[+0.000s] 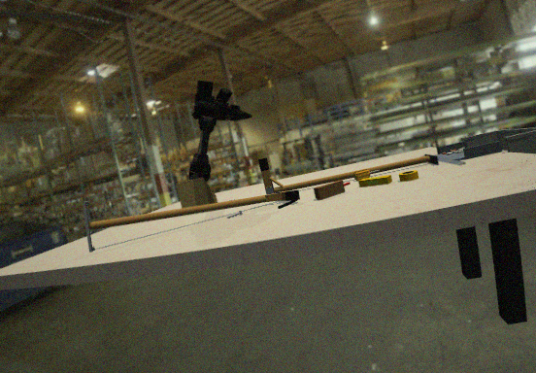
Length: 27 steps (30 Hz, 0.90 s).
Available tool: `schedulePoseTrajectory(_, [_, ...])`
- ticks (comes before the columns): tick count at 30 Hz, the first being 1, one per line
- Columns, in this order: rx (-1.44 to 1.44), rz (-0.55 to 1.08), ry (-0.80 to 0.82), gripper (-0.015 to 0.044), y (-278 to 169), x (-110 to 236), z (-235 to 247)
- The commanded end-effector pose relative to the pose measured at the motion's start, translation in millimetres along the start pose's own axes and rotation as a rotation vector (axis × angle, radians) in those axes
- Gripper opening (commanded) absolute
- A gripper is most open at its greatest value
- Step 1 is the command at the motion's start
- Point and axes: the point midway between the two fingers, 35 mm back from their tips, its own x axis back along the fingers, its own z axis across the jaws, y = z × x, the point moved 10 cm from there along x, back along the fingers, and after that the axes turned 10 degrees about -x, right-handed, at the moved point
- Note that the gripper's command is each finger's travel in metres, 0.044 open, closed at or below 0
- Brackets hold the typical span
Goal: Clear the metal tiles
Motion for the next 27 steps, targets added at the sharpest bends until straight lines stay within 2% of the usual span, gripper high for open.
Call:
schedulePoseTrajectory(1, [0.012,-0.058,0.019,0.0440,12,16,5])
schedulePoseTrajectory(15, [0.058,-0.231,0.076,0.0440,40,80,24])
schedulePoseTrajectory(27, [0.061,-0.238,0.078,0.0440,43,82,23])
